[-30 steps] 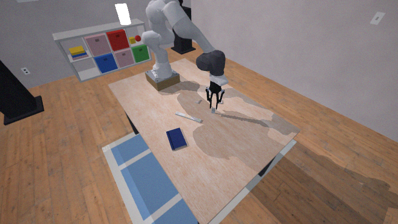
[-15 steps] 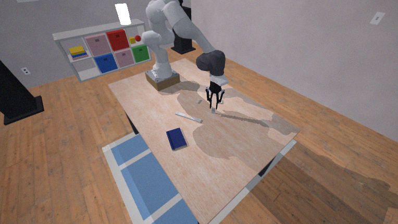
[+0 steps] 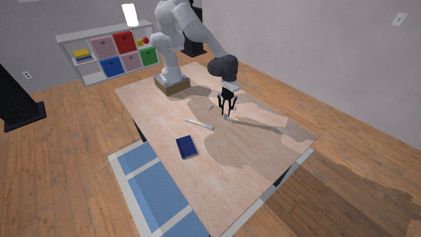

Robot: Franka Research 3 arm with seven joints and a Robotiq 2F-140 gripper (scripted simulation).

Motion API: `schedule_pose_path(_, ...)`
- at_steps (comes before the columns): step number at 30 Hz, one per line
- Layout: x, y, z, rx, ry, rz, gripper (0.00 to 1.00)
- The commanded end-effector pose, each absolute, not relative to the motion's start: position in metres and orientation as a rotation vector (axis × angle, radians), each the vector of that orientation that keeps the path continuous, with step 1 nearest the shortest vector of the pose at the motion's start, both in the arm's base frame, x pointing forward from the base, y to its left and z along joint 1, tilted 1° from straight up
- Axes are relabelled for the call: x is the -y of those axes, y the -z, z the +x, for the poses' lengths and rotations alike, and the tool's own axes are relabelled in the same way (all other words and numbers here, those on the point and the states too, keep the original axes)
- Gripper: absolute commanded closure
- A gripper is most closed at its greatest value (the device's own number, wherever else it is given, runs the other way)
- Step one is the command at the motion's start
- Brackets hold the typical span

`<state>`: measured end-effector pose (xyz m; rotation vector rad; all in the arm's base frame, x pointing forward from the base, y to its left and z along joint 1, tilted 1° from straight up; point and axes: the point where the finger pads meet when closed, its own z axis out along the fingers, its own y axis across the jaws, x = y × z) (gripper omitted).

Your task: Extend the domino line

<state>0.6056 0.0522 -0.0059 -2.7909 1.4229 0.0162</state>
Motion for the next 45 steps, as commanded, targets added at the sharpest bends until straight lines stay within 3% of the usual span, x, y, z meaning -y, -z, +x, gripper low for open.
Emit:
schedule_pose_path(1, -0.052, 0.012, 0.607, -1.427, -0.008, -2.788, 0.67)
schedule_pose_path(32, -0.052, 0.026, 0.607, -1.427, -0.008, -2.788, 0.67)
schedule_pose_path(33, -0.052, 0.026, 0.607, -1.427, -0.008, -2.788, 0.78)
schedule_pose_path(45, -0.052, 0.026, 0.607, -1.427, -0.008, -2.788, 0.78)
